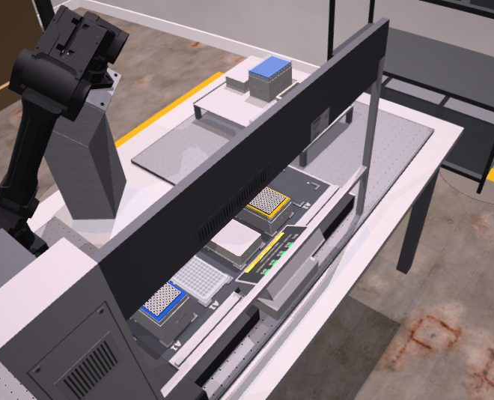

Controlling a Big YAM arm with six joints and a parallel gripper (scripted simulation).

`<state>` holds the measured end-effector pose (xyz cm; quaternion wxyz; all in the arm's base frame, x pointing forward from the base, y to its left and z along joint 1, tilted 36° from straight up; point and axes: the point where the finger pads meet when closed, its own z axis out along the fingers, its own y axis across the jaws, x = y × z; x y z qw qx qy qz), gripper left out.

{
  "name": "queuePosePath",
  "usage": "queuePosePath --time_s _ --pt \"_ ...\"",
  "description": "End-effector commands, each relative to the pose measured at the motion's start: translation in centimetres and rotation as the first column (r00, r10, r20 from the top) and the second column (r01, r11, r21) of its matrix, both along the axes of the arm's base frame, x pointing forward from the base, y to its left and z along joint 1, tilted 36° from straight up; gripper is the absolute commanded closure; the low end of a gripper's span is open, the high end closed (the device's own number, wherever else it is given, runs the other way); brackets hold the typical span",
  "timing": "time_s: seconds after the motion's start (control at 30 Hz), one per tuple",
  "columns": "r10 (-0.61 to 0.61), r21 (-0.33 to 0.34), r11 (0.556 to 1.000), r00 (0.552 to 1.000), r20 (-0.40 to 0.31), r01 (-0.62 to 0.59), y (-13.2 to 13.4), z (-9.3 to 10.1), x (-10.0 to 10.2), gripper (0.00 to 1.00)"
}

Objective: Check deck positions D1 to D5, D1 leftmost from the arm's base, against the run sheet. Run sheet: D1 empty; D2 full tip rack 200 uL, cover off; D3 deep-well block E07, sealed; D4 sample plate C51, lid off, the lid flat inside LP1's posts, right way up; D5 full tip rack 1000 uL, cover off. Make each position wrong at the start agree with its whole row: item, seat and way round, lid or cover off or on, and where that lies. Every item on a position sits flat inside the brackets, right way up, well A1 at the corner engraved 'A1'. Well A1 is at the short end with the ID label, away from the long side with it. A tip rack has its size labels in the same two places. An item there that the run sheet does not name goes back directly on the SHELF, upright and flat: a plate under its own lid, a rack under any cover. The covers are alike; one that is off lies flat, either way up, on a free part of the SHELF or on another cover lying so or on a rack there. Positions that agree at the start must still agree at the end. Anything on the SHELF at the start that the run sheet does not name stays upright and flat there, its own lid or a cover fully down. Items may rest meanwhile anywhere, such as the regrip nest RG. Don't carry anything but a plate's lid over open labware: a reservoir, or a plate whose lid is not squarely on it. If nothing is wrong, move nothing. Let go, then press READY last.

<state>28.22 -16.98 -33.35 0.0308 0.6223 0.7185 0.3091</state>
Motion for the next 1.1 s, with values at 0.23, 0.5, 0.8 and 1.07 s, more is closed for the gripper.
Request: queuePosePath --time_s 0.23,0.5,0.8,1.07 --pt "0.026 0.011 1.000 1.000 -0.011 -0.025 1.0 -0.2 -0.4 1.00" --pt "0.026 0.011 1.000 1.000 -0.011 -0.025 1.0 -0.2 -0.4 1.00" --pt "0.004 0.006 1.000 1.000 -0.007 -0.004 -0.1 -0.5 -0.4 1.00" --pt "-0.005 0.006 1.000 1.000 -0.007 0.005 -0.6 -0.5 -0.5 1.00"
